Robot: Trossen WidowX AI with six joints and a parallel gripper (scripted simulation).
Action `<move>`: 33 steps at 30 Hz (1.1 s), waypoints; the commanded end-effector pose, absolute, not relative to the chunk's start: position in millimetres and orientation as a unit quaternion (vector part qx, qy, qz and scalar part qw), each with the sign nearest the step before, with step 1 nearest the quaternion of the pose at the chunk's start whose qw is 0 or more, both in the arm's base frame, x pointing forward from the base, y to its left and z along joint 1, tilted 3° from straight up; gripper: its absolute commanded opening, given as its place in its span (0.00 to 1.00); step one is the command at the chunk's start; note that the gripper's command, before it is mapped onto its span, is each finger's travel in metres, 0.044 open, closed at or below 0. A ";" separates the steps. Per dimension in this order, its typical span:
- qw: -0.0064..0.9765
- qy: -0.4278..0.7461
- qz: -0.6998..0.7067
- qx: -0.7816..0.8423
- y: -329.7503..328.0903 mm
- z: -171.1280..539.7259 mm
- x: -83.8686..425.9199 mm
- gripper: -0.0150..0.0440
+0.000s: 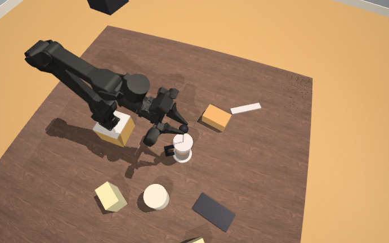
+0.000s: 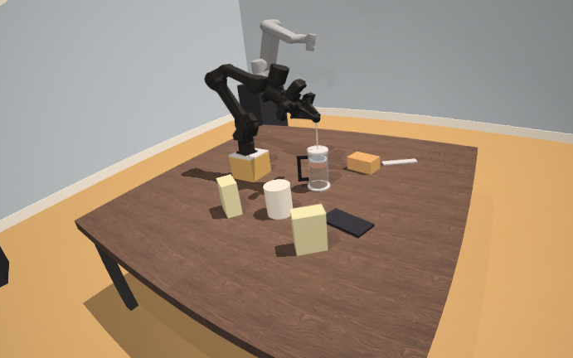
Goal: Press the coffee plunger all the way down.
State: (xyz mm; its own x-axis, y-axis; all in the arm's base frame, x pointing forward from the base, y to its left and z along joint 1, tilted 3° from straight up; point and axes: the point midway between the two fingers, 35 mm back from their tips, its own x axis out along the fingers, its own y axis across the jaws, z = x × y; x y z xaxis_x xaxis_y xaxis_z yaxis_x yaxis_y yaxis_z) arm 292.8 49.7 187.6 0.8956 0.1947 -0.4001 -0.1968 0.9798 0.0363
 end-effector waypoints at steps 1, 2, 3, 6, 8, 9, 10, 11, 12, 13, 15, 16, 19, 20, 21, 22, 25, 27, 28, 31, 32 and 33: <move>0.968 0.231 0.098 -0.002 49.5 163.4 291.4 0.45; 0.968 0.231 0.098 -0.002 49.6 161.8 291.9 0.45; 0.968 0.231 0.098 -0.002 49.8 160.2 292.3 0.45; 0.968 0.231 0.098 -0.002 50.2 155.3 293.5 0.45; 0.968 0.231 0.098 -0.002 50.5 152.0 294.3 0.45; 0.968 0.231 0.098 -0.002 50.7 150.4 294.6 0.45; 0.968 0.231 0.098 -0.002 50.8 148.8 295.0 0.45; 0.968 0.231 0.098 -0.002 51.0 147.2 295.4 0.45; 0.968 0.231 0.098 -0.002 51.1 145.5 295.8 0.45; 0.968 0.231 0.098 -0.002 51.3 143.9 296.1 0.45; 0.968 0.231 0.098 -0.002 51.6 140.7 296.9 0.45; 0.968 0.231 0.098 -0.002 51.7 139.1 297.2 0.45; 0.968 0.231 0.098 -0.002 52.2 134.3 298.3 0.45; 0.968 0.231 0.098 -0.002 52.4 132.8 298.7 0.45; 0.968 0.231 0.098 -0.002 52.6 131.1 299.1 0.45; 0.968 0.231 0.098 -0.002 52.7 129.5 299.5 0.45; 0.968 0.231 0.098 -0.002 53.3 124.6 300.7 0.45; 0.968 0.231 0.098 -0.002 53.7 121.4 301.7 0.45; 0.968 0.231 0.098 -0.002 54.0 119.8 302.2 0.45; 0.968 0.231 0.098 -0.002 54.7 115.1 304.0 0.45; 0.968 0.231 0.098 -0.002 55.0 113.7 304.6 0.45; 0.968 0.231 0.098 -0.002 55.2 112.4 305.4 0.45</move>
